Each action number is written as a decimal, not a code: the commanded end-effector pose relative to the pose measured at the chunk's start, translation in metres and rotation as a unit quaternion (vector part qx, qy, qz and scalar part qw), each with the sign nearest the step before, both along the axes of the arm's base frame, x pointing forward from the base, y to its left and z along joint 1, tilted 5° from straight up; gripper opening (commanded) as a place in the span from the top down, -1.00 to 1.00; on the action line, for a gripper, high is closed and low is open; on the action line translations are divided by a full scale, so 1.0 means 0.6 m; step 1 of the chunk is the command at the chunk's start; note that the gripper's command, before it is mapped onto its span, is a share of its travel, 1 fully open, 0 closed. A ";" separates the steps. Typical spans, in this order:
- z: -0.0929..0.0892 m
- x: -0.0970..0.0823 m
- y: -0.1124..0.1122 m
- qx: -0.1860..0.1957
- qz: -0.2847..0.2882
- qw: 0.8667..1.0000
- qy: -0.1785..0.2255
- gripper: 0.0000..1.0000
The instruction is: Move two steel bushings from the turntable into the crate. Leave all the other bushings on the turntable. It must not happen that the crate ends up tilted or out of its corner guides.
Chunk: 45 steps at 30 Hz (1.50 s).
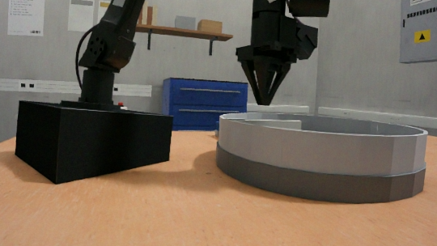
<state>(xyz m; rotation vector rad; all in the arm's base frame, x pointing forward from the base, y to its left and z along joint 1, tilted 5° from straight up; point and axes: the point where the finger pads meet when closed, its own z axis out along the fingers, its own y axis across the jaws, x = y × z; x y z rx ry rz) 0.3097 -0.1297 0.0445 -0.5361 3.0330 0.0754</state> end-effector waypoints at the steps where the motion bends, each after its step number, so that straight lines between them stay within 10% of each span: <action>1: 0.013 0.000 -0.006 -0.002 -0.003 1.000 -0.017 0.74; 45: 0.026 0.007 -0.016 -0.008 -0.002 1.000 -0.029 0.74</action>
